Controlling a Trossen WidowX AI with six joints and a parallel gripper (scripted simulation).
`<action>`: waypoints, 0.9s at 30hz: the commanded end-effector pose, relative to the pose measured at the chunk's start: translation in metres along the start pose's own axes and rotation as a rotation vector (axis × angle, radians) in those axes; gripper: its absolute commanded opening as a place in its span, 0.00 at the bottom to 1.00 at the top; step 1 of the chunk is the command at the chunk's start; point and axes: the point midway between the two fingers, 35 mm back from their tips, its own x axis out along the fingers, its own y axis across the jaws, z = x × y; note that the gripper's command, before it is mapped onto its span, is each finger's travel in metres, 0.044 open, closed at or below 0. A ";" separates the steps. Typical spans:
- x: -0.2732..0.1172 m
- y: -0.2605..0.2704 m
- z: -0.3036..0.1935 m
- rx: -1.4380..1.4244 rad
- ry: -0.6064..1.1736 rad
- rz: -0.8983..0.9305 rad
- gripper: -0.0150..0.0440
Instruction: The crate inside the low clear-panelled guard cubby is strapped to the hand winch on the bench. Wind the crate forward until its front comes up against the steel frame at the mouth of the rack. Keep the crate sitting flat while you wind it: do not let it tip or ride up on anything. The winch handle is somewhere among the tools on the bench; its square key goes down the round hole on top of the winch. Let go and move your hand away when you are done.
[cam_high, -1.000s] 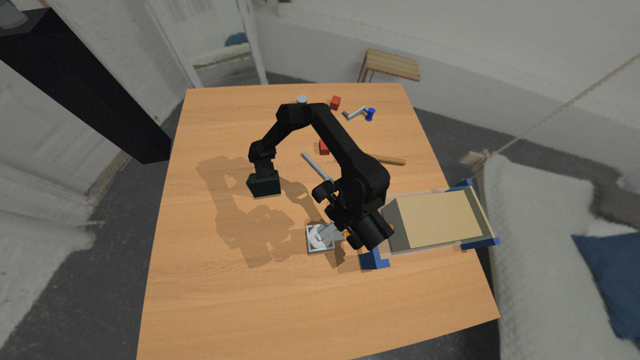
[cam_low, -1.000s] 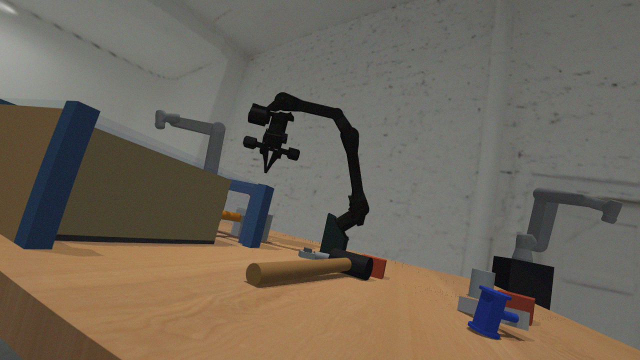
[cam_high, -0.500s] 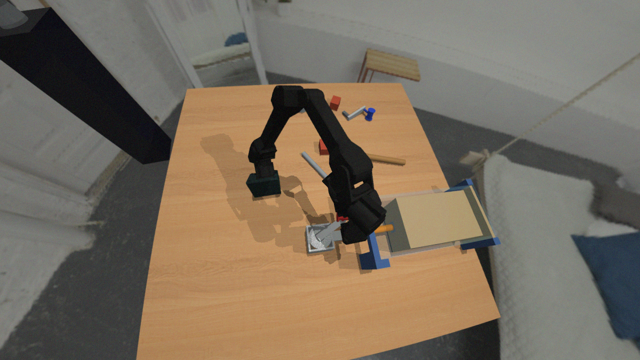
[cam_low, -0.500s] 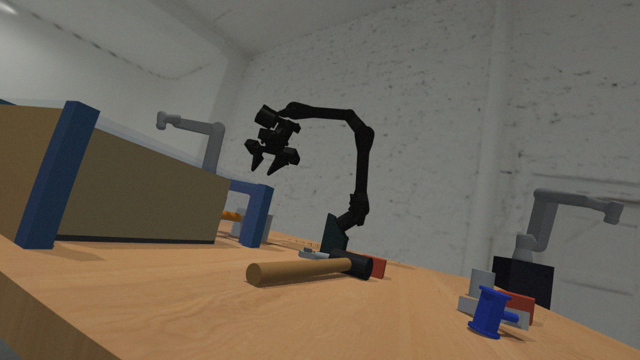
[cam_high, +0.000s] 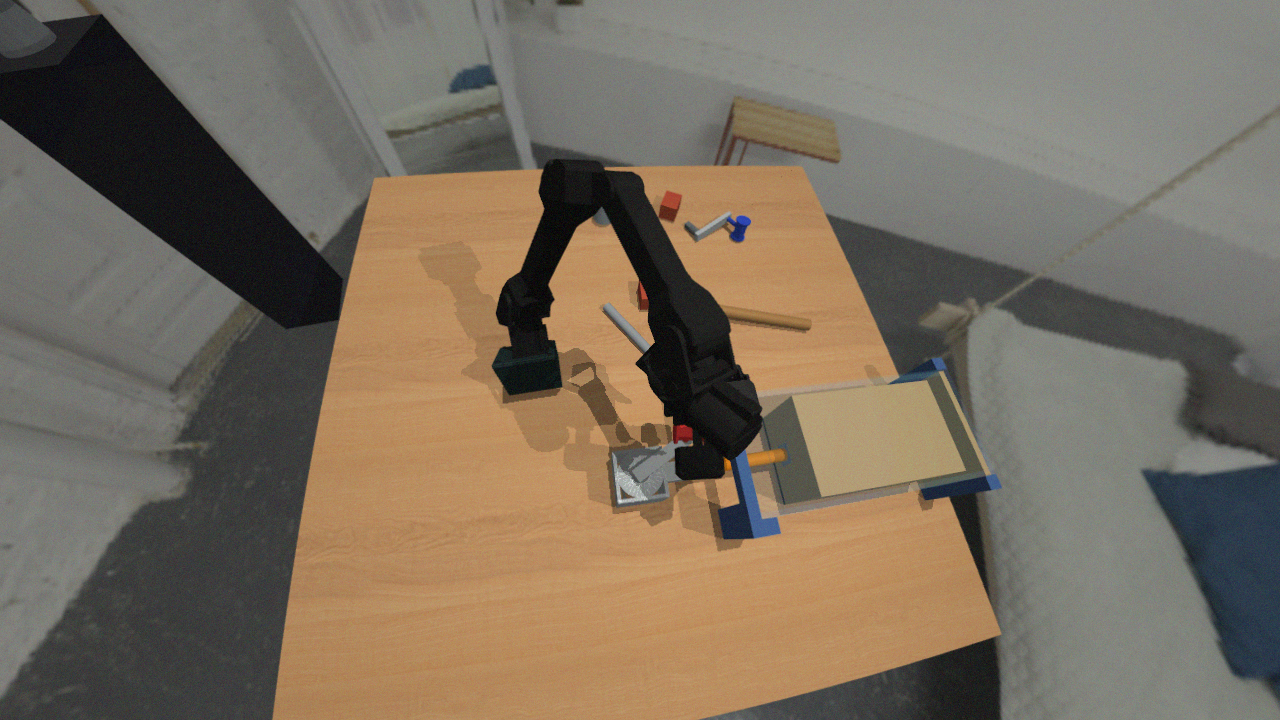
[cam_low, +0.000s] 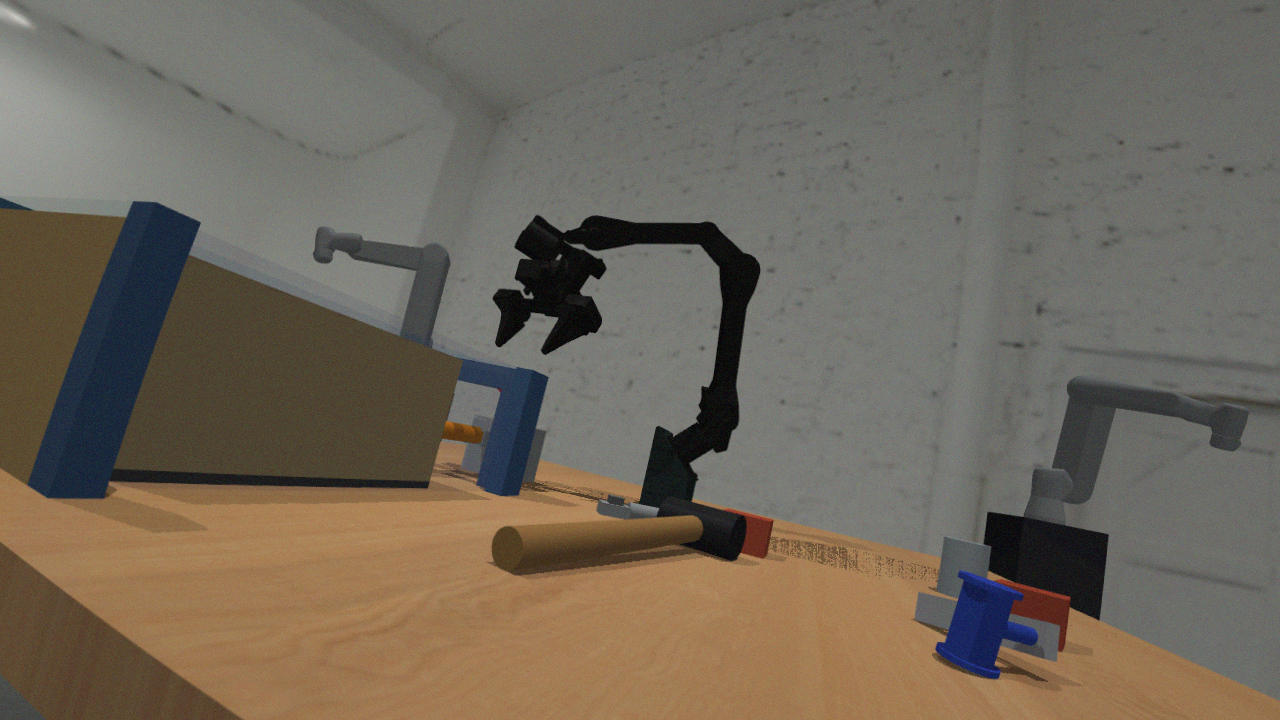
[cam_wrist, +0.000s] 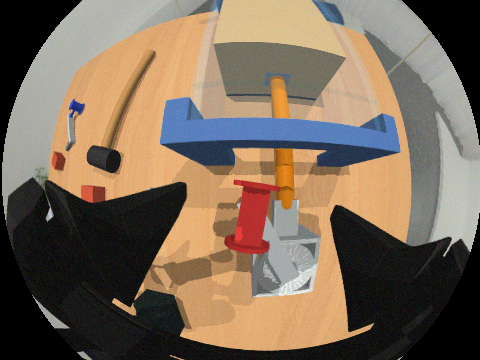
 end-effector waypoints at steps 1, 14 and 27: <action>0.007 0.001 -0.004 0.011 0.002 0.008 1.00; 0.027 0.000 -0.012 0.011 0.002 0.008 1.00; 0.046 0.001 -0.022 0.011 0.002 0.008 1.00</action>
